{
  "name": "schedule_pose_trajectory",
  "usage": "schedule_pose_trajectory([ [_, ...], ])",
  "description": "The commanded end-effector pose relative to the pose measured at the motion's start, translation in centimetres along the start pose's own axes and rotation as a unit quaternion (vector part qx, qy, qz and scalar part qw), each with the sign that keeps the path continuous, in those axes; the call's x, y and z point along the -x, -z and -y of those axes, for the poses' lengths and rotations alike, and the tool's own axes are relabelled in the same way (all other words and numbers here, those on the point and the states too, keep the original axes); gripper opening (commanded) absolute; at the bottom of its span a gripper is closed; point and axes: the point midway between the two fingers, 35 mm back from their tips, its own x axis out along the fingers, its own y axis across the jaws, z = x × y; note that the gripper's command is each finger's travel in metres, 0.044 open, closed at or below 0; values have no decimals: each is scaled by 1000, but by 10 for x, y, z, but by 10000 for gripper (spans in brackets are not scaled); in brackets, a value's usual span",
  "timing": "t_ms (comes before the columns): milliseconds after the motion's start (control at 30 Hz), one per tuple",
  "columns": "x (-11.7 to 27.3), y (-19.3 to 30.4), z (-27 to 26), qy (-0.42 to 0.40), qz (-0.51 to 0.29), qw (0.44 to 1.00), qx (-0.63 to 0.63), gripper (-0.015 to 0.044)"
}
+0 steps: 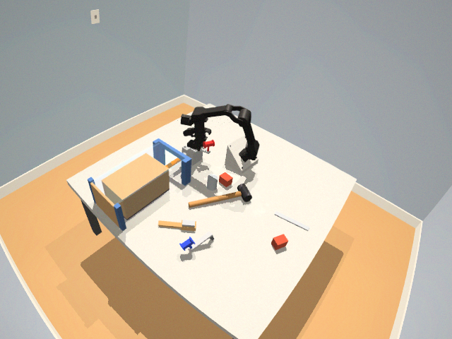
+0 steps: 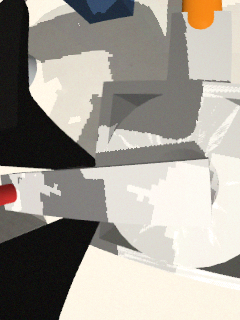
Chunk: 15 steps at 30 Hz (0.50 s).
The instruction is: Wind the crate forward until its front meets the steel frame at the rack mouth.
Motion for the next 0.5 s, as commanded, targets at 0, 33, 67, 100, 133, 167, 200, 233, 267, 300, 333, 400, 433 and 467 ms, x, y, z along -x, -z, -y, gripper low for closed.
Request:
schedule_pose_trajectory([
  [0, -4, 0, -1, 0, 0, 1000, 6, 0],
  [33, -4, 0, 1, 1, 0, 1000, 19, 0],
  [67, -4, 0, 1, 1, 0, 1000, 27, 0],
  [100, -4, 0, 2, 2, 0, 1000, 30, 0],
  [133, -4, 0, 2, 2, 0, 1000, 30, 0],
  [167, -4, 0, 2, 2, 0, 1000, 30, 0],
  [200, -4, 0, 2, 2, 0, 1000, 30, 0],
  [233, -4, 0, 2, 2, 0, 1000, 30, 0],
  [267, -4, 0, 2, 2, 0, 1000, 30, 0],
  [300, -4, 0, 2, 2, 0, 1000, 30, 0],
  [333, -4, 0, 2, 2, 0, 1000, 30, 0],
  [400, -4, -1, 3, 3, 1, 999, 42, 0],
  [433, -4, -1, 4, 3, 1, 999, 50, 0],
  [467, -4, -1, 4, 3, 1, 999, 53, 0],
])
